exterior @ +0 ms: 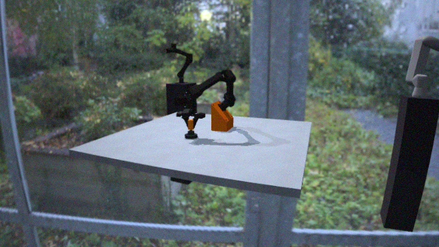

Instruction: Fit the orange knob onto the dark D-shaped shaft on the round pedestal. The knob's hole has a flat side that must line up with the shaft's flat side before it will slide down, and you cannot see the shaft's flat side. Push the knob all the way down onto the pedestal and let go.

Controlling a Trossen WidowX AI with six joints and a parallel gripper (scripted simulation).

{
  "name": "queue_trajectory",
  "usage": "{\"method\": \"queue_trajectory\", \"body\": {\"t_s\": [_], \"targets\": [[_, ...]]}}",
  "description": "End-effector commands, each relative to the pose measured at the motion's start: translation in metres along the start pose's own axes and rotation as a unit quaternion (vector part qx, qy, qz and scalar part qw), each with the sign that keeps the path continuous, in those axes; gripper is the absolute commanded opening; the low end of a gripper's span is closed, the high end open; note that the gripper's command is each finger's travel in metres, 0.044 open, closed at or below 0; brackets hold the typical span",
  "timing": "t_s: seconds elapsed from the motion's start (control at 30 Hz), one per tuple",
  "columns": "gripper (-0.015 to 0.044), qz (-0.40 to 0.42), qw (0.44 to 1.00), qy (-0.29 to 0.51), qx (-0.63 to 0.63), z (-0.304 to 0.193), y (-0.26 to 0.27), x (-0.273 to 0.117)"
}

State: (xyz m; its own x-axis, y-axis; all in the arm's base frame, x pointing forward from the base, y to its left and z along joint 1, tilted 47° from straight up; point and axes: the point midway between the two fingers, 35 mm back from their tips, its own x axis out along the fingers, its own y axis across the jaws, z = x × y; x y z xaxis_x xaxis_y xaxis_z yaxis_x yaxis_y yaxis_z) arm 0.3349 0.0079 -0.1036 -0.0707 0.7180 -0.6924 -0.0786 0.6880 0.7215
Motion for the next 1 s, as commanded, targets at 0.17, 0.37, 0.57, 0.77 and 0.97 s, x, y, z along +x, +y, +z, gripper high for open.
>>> {"method": "queue_trajectory", "body": {"t_s": [0.17,0.37,0.57,0.77,0.97], "targets": [[0.0,0.002,1.0,-0.003,0.0,0.002,0.0,0.009],[0.0,0.002,1.0,-0.003,0.0,0.002,-0.001,0.014],[0.0,0.001,1.0,0.002,0.002,0.0,0.0,0.012],[0.0105,0.001,1.0,0.002,0.002,0.0,0.0,0.012],[0.0263,0.001,1.0,0.002,0.002,0.0,0.0,0.012]]}}
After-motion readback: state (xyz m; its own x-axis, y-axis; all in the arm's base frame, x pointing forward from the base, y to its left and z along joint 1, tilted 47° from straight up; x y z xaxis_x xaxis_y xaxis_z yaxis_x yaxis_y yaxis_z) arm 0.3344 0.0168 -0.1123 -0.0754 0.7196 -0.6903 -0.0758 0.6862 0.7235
